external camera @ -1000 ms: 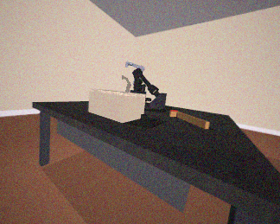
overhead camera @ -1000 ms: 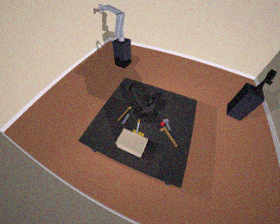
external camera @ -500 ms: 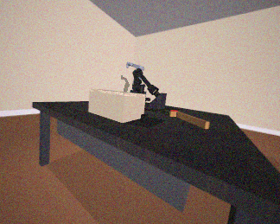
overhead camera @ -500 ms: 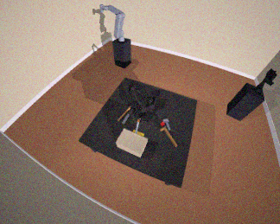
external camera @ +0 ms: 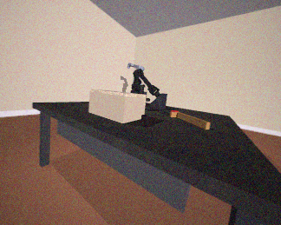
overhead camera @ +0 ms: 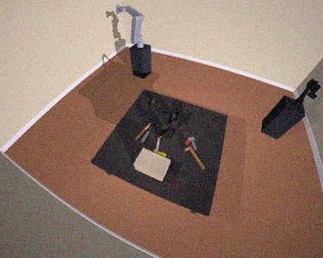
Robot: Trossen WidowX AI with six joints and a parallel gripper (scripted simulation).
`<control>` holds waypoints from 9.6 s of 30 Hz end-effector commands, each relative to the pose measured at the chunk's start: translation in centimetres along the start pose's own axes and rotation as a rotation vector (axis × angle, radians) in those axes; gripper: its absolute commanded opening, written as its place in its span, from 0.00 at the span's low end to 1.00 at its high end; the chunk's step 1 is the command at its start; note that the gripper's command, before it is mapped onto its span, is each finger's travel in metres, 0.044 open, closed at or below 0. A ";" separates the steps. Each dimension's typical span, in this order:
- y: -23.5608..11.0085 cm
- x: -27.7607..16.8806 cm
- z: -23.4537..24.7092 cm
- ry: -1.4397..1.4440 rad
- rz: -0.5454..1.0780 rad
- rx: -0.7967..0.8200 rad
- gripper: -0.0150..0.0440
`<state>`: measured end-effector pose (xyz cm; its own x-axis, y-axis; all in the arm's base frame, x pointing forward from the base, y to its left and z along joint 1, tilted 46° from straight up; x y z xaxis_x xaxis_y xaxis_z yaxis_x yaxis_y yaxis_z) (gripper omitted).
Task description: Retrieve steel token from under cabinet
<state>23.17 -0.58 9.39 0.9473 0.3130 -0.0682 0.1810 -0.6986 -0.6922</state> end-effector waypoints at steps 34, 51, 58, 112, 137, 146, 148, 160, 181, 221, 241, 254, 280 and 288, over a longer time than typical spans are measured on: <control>-0.1 -0.4 -2.6 0.020 -0.003 -0.008 0.25; -0.1 -0.5 -3.5 0.020 -0.003 -0.008 0.25; -0.1 -0.5 -3.8 0.020 -0.003 -0.008 0.25; 0.2 -0.6 -3.7 0.008 -0.007 -0.008 0.40; 0.2 1.4 -3.6 0.022 -0.005 -0.008 0.25; 0.2 2.5 -3.6 0.025 -0.005 -0.008 0.25; 0.2 2.8 -3.6 0.026 -0.005 -0.008 0.25; 0.1 4.2 -3.6 0.028 -0.005 -0.008 0.25; 0.1 6.7 -3.5 0.030 -0.006 -0.008 0.25; -0.1 11.0 -3.4 0.032 -0.007 -0.008 0.25; -0.1 13.1 -3.4 0.033 -0.008 -0.008 0.25; -0.1 14.4 -3.3 0.033 -0.009 -0.008 0.25; -0.2 16.8 -3.2 0.034 -0.010 -0.008 0.25; -0.2 17.5 -3.2 0.035 -0.010 -0.008 0.25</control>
<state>40.13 2.79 10.71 0.9537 0.2980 -0.0400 0.1898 -0.6997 -0.6887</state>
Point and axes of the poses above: the point midway between the two fingers, 35 mm back from their tips, its own y axis out along the fingers, its own z axis across the jaws, x = y × z, the point moved 10 cm from there along -y, back along the fingers, and after that the axes turned 5 degrees about y, right-handed, at the moved point
